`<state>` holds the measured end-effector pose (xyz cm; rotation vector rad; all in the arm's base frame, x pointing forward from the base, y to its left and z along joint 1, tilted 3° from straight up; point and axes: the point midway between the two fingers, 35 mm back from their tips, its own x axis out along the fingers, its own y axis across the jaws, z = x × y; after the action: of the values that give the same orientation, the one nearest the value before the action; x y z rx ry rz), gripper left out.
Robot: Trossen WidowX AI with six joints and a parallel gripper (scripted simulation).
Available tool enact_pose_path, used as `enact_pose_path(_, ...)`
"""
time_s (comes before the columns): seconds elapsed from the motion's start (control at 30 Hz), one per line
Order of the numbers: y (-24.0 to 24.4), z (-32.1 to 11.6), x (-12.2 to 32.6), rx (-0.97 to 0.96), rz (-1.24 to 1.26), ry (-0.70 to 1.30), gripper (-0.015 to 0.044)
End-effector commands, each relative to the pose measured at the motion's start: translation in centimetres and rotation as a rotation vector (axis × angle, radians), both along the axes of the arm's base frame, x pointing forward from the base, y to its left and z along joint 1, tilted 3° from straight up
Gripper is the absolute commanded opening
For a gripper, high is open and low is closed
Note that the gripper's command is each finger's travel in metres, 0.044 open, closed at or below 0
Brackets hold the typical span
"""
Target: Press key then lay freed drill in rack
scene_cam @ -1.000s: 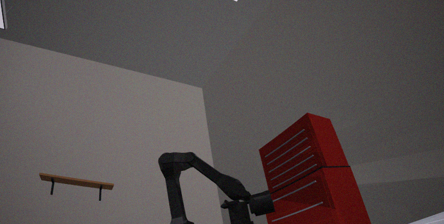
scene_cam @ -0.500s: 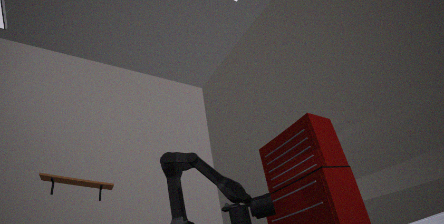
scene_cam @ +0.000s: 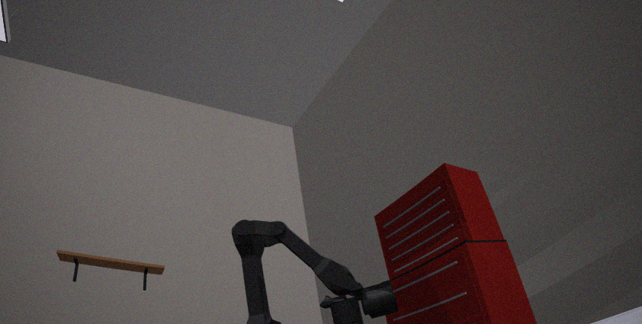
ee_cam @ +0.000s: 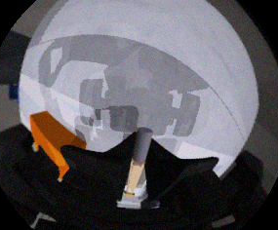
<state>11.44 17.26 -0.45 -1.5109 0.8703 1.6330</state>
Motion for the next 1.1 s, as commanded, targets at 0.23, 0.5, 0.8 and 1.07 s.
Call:
enact_pose_path(0.23,-0.56,-0.61,0.08,-0.019,-0.001,-0.002,0.0)
enact_pose_path(0.5,-0.61,-0.56,0.13,-0.019,-0.001,-0.002,0.0)
enact_pose_path(0.8,-0.65,-0.51,0.16,-0.019,-0.001,-0.002,0.0)
enact_pose_path(1.07,-0.67,-0.48,0.17,-0.019,-0.001,-0.002,0.0)
